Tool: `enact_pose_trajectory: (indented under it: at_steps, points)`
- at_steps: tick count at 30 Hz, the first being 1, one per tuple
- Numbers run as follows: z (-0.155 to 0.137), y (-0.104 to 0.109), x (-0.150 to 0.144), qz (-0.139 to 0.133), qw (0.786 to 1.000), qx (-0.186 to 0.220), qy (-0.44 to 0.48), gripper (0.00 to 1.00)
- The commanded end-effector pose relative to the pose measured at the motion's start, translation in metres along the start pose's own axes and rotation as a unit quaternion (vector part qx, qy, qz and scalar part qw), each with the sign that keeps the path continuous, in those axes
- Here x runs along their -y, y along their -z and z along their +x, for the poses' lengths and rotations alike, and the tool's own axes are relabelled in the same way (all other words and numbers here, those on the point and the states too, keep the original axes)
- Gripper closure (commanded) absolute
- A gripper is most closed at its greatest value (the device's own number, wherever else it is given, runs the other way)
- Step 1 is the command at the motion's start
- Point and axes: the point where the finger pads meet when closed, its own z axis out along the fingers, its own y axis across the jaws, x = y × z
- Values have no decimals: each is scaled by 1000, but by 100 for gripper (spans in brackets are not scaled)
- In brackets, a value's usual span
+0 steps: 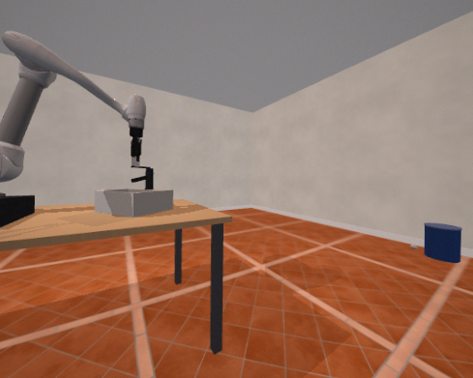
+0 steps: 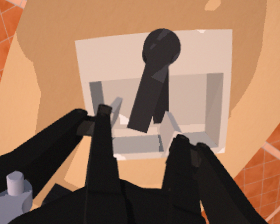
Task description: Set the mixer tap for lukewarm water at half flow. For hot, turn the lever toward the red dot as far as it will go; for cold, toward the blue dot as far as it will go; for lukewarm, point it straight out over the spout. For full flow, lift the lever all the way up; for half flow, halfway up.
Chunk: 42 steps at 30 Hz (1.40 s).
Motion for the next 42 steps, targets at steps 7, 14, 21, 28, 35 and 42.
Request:
enact_pose_trajectory:
  at_steps: [7, 14, 21, 28, 35, 42]
  points:
    - [0, -12, 0, 0, 1000, 0, 0, 62]
    - [0, -20, 0, 0, 1000, 0, 0, 62]
    - [0, -25, 0, 0, 1000, 0, 0, 62]
    - [0, -28, 0, 0, 1000, 0, 0, 62]
    - [0, -28, 0, 0, 1000, 0, 0, 62]
    - [0, -28, 0, 0, 1000, 0, 0, 62]
